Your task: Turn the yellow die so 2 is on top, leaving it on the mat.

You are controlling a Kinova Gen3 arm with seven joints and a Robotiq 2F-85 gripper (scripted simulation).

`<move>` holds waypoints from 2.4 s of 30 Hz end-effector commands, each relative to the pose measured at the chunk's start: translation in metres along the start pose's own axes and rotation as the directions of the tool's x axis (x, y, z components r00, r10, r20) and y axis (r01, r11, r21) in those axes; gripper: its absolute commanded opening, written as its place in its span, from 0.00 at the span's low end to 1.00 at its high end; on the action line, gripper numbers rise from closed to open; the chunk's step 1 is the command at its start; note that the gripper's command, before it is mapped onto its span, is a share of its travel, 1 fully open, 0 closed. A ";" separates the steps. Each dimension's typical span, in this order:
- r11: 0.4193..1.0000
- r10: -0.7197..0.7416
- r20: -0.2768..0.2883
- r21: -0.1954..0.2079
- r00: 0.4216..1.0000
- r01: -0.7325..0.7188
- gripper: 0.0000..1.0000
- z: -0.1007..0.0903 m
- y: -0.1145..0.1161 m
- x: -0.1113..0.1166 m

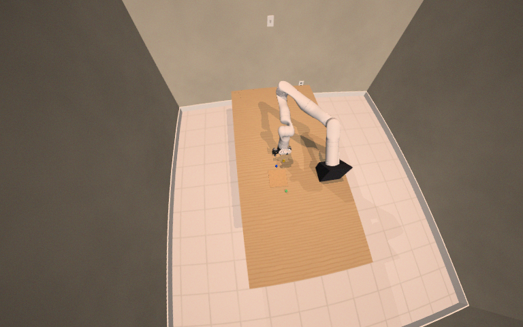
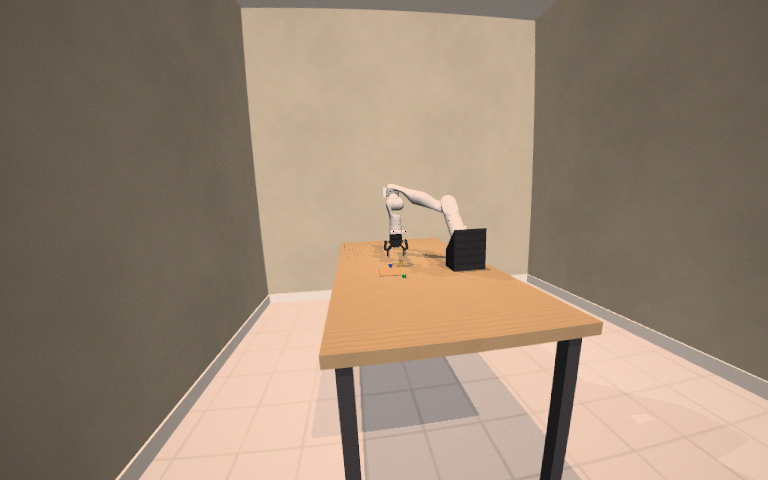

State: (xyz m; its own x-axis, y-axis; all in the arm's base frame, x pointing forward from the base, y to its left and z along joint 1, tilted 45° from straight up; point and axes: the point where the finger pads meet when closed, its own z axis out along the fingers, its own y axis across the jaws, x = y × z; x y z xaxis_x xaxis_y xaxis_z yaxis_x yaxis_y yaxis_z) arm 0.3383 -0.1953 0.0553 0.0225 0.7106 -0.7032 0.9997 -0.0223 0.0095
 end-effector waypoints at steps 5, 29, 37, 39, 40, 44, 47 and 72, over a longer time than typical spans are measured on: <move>1.000 -0.012 0.004 0.002 1.000 0.012 1.00 0.001 0.030 0.018; 1.000 -0.012 0.004 0.002 1.000 0.012 1.00 0.001 0.036 0.022; 1.000 -0.012 0.004 0.002 1.000 0.012 1.00 0.001 0.036 0.022; 1.000 -0.012 0.004 0.002 1.000 0.012 1.00 0.001 0.036 0.022; 1.000 -0.012 0.004 0.002 1.000 0.012 1.00 0.001 0.036 0.022; 1.000 -0.012 0.004 0.002 1.000 0.012 1.00 0.001 0.036 0.022; 1.000 -0.012 0.004 0.002 1.000 0.012 1.00 0.001 0.036 0.022; 1.000 -0.012 0.004 0.002 1.000 0.012 1.00 0.001 0.020 0.111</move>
State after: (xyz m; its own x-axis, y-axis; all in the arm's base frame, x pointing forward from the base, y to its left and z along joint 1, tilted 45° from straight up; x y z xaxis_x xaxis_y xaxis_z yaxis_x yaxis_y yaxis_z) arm 0.3643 -0.1366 -0.0045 0.0253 0.7106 -0.7031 0.9996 -0.0259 0.0098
